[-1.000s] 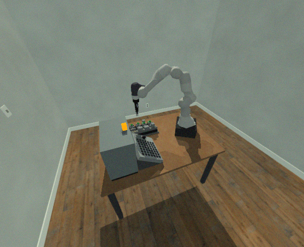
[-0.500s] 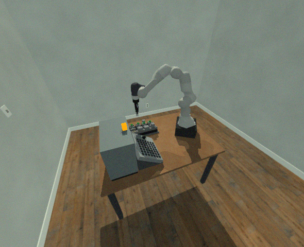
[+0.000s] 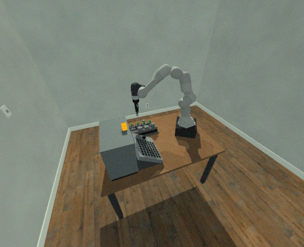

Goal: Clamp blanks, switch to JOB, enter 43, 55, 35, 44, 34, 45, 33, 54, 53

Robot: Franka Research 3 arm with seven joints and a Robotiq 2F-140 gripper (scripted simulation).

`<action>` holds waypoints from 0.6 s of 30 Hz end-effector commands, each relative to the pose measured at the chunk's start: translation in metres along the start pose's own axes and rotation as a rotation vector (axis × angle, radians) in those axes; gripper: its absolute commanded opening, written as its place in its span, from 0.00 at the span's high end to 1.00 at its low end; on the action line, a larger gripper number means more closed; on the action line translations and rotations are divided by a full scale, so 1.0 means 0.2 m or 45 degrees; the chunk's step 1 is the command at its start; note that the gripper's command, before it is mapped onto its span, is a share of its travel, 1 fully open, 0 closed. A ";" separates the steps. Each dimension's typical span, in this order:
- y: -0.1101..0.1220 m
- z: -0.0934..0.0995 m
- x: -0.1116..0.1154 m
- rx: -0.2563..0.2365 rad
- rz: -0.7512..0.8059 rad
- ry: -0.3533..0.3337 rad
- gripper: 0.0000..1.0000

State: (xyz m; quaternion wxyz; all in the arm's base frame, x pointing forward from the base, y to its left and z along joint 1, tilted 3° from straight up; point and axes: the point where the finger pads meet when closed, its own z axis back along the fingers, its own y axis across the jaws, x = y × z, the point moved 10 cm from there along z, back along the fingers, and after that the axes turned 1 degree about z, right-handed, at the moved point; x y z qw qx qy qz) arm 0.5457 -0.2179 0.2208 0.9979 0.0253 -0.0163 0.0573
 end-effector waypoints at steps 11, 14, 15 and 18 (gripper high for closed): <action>0.00 -0.05 0.00 0.001 0.014 0.003 1.00; 0.00 -0.08 0.00 0.001 0.014 0.003 1.00; 0.00 -0.09 0.00 0.001 0.014 0.003 1.00; 0.00 -0.13 0.00 0.001 0.014 0.003 1.00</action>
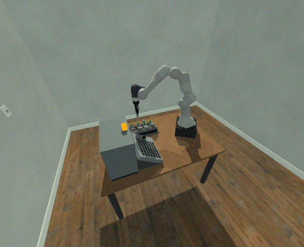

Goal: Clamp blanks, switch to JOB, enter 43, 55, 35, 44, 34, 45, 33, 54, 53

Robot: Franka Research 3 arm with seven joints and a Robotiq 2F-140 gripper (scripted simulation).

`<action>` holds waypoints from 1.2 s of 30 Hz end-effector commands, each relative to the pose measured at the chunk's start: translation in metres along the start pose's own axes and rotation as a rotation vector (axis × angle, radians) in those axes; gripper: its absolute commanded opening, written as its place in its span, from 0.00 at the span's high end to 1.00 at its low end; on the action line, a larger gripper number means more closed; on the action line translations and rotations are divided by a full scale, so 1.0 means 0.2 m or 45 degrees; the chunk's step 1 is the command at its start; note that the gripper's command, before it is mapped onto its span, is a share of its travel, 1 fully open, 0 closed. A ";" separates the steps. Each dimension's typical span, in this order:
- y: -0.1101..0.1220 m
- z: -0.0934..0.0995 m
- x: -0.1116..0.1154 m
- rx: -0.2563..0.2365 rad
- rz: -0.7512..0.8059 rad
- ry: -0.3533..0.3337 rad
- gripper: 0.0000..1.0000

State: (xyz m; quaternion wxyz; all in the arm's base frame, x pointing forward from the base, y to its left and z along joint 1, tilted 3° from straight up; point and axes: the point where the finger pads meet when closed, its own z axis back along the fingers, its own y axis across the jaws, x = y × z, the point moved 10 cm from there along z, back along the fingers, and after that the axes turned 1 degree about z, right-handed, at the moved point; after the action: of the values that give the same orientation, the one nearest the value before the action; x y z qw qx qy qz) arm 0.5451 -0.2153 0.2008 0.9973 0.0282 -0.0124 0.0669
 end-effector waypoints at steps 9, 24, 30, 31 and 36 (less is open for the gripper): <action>-0.01 -0.15 0.01 -0.007 -0.010 -0.007 1.00; -0.01 -0.35 0.01 -0.007 -0.010 -0.007 1.00; -0.01 -0.41 0.01 -0.007 -0.010 -0.007 1.00; -0.01 -0.42 0.01 -0.007 -0.010 -0.007 1.00; -0.01 -0.44 0.01 -0.007 -0.010 -0.007 1.00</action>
State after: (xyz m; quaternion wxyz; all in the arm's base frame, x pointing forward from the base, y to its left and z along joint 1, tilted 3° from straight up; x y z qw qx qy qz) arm 0.5462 -0.2106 0.1139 0.9970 0.0288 -0.0106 0.0707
